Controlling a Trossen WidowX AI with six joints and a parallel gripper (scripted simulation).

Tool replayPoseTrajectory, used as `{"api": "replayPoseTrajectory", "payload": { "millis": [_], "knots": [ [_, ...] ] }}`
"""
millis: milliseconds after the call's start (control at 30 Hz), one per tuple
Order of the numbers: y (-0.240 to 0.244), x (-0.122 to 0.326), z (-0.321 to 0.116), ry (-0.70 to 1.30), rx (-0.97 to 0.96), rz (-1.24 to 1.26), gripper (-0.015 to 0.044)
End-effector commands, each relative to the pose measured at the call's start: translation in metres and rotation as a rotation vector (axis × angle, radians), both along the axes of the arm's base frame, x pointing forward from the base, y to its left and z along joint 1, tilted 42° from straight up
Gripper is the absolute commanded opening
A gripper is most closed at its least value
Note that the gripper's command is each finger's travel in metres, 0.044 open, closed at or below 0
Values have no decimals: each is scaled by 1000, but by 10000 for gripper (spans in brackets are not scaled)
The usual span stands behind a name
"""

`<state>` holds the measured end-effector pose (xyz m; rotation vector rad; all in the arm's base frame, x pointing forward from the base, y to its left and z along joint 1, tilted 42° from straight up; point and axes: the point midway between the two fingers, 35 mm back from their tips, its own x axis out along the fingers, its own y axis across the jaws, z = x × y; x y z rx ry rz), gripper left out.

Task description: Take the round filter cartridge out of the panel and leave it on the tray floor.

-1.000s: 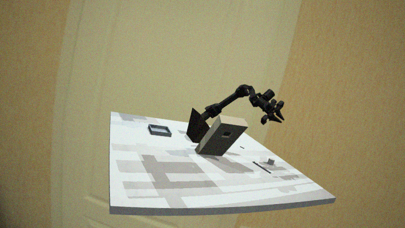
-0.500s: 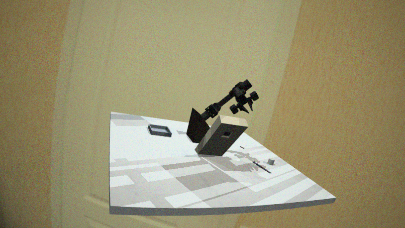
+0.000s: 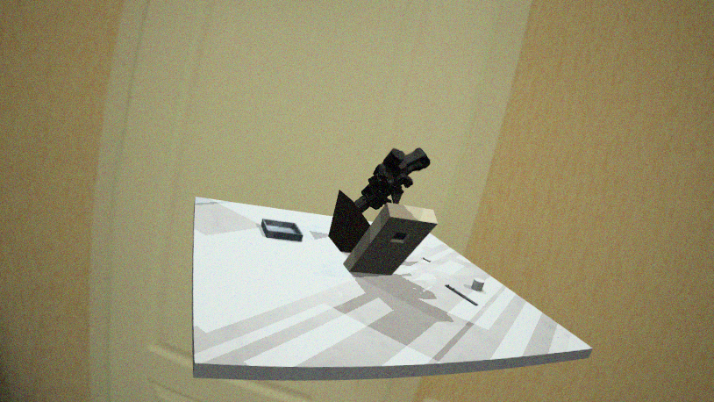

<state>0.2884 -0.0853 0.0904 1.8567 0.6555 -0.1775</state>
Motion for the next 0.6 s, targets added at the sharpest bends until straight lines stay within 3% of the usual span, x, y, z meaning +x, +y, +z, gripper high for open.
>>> {"api": "replayPoseTrajectory", "payload": {
  "millis": [0,567],
  "knots": [
    [1,-1,0,-5,-2,3,99],
    [8,22,-11,-2,-5,5,99]
  ]
}}
